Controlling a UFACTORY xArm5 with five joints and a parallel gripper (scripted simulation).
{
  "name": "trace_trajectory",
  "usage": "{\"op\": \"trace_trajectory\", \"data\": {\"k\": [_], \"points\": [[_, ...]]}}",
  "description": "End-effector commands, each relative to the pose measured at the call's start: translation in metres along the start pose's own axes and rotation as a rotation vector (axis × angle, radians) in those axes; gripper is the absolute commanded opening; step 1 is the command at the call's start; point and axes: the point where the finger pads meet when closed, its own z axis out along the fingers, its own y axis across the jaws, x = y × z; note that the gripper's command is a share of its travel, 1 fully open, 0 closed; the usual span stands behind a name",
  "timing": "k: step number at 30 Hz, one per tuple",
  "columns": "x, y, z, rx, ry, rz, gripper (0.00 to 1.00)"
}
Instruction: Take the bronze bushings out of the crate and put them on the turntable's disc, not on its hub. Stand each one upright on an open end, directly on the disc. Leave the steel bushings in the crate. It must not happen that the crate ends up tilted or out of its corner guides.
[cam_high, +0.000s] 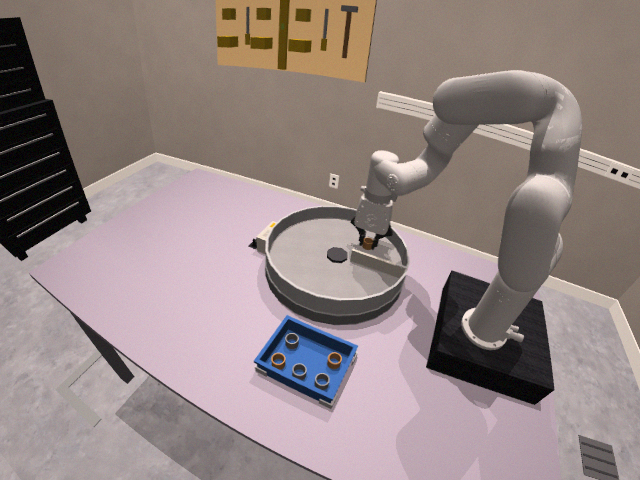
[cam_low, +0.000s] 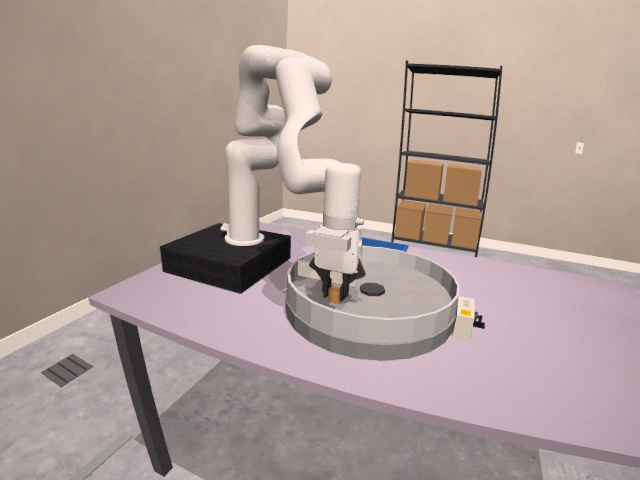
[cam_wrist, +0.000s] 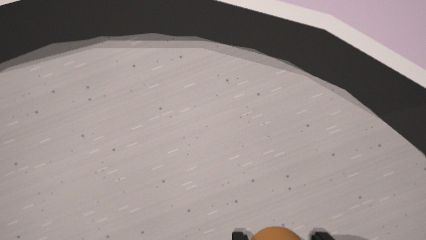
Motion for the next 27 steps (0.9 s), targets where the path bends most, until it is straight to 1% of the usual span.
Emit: {"op": "trace_trajectory", "data": {"k": [1,12,13,27], "points": [[0.0006,-0.0012,-0.0008,0.003,0.002,0.0,0.0],[0.0006,-0.0012,-0.0008,0.003,0.002,0.0,0.0],[0.0006,-0.0012,-0.0008,0.003,0.002,0.0,0.42],[0.0006,-0.0012,-0.0008,0.003,0.002,0.0,0.42]]}}
